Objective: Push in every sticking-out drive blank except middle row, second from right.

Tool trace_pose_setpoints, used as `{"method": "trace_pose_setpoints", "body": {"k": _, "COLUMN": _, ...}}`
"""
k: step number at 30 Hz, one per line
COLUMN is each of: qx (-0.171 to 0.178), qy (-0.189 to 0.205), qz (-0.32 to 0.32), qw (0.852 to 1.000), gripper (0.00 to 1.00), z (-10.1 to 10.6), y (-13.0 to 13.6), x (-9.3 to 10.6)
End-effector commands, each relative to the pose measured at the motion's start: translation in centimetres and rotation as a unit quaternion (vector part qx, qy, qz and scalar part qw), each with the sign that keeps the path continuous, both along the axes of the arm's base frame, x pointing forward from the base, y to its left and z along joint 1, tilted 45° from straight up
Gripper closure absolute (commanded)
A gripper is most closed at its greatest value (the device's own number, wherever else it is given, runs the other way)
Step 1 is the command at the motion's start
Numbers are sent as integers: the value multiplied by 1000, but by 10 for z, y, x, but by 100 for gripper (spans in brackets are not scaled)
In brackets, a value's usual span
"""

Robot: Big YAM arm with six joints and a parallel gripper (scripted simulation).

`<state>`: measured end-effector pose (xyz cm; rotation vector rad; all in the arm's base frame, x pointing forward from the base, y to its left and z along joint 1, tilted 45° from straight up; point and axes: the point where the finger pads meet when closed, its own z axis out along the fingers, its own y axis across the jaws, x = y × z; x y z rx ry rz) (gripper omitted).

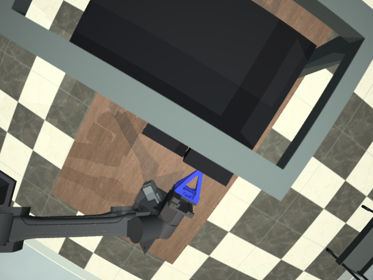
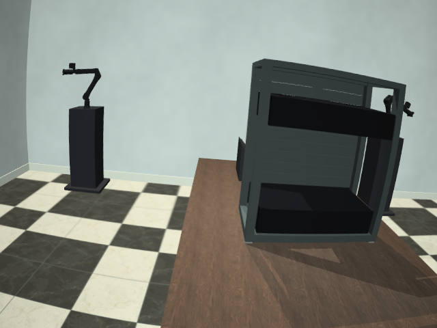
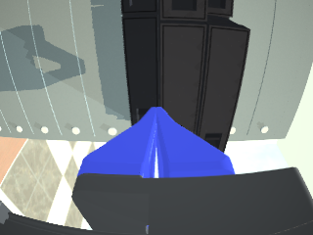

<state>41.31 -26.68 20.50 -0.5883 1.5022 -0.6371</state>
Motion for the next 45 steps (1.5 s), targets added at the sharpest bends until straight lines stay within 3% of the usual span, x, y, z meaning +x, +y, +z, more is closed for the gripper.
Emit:
{"method": "trace_pose_setpoints", "body": {"k": 1, "qx": -17, "qy": -15, "qz": 1, "qw": 1000, "gripper": 100, "z": 21, "y": -14, "x": 18}}
{"method": "trace_pose_setpoints", "body": {"k": 2, "qx": -24, "qy": -21, "qz": -14, "qw": 999, "gripper": 100, "z": 26, "y": -27, "x": 9}}
{"method": "trace_pose_setpoints", "body": {"k": 7, "qx": -23, "qy": -21, "qz": 2, "qw": 999, "gripper": 100, "z": 26, "y": -13, "x": 17}}
{"method": "trace_pose_setpoints", "body": {"k": 18, "qx": -22, "qy": -20, "qz": -2, "qw": 1000, "gripper": 100, "z": 29, "y": -17, "x": 15}}
{"method": "trace_pose_setpoints", "body": {"k": 24, "qx": -25, "qy": -22, "qz": -8, "qw": 999, "gripper": 100, "z": 43, "y": -25, "x": 11}}
{"method": "trace_pose_setpoints", "body": {"k": 26, "qx": -17, "qy": -15, "qz": -3, "qw": 1000, "gripper": 100, "z": 32, "y": -23, "x": 15}}
{"method": "trace_pose_setpoints", "body": {"k": 40, "qx": -20, "qy": -18, "qz": -3, "qw": 1000, "gripper": 100, "z": 35, "y": -22, "x": 14}}
{"method": "trace_pose_setpoints", "body": {"k": 45, "qx": -18, "qy": -16, "qz": 1, "qw": 1000, "gripper": 100, "z": 33, "y": -18, "x": 25}}
